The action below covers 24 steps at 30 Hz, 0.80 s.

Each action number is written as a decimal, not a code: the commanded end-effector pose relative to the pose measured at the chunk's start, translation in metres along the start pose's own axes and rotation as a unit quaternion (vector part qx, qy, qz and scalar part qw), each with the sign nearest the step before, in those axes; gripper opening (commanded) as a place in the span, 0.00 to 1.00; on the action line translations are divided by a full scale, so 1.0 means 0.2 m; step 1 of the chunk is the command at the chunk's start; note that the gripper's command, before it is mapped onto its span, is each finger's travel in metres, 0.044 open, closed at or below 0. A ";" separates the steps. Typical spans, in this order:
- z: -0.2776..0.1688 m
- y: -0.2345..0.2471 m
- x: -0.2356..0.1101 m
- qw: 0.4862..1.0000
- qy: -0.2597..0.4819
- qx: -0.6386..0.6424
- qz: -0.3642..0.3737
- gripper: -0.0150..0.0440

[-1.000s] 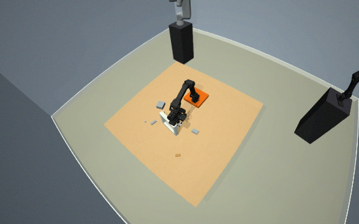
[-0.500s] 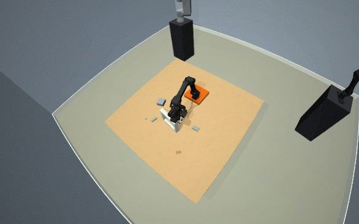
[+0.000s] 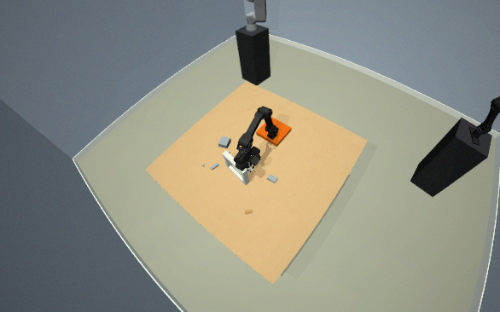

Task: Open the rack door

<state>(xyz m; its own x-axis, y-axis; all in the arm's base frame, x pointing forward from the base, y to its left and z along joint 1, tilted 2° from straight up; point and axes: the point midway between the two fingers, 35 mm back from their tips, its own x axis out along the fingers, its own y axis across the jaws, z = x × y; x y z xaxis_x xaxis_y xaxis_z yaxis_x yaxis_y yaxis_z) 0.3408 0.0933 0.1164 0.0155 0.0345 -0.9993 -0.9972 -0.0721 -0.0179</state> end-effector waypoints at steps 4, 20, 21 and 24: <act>-0.01 0.00 0.01 0.985 0.003 0.175 0.001 0.74; -0.02 0.00 0.01 0.841 0.004 0.542 -0.001 0.74; -0.02 0.00 0.01 0.827 0.004 0.562 -0.001 0.74; -0.02 0.00 0.01 0.783 0.004 0.622 -0.002 0.74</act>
<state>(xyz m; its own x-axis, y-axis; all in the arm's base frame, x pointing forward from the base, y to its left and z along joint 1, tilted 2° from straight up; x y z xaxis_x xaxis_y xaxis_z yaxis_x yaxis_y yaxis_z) 0.3416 0.0912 0.1159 0.0171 0.0310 -0.9994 -0.4471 0.8943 0.0201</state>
